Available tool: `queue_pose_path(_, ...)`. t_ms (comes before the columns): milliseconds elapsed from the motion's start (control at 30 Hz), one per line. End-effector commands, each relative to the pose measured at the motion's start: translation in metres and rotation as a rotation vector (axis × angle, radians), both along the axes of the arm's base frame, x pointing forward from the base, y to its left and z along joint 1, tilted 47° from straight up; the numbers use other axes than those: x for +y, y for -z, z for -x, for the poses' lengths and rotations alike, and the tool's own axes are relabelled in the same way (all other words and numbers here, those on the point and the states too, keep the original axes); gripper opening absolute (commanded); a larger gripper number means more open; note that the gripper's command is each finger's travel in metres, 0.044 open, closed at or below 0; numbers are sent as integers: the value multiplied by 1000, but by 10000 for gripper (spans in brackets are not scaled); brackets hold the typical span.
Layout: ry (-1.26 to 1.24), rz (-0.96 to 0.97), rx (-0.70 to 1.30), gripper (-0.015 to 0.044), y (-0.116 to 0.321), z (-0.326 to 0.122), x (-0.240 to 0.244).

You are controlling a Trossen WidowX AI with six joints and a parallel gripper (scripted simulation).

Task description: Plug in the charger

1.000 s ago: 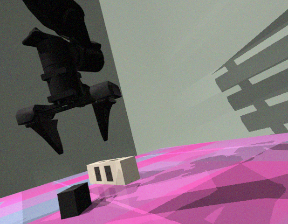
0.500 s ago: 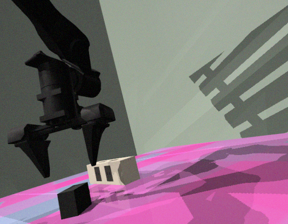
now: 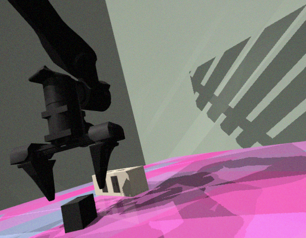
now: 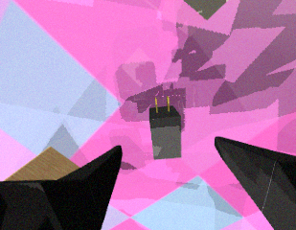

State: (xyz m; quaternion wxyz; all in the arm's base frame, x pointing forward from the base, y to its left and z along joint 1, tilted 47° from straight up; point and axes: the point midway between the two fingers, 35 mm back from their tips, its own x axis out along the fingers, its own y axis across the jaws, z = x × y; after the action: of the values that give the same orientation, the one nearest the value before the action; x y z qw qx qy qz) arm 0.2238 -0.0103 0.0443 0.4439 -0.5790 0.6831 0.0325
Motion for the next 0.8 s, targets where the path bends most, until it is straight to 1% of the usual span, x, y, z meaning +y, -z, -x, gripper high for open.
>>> queue_pose_path(0,-4,6,2,440,4,-1,-4)
queue_pose_path(733,-4,10,2,440,26,-3,-29)
queue_pose_path(767,1,3,-1,414,24,-3,-27)
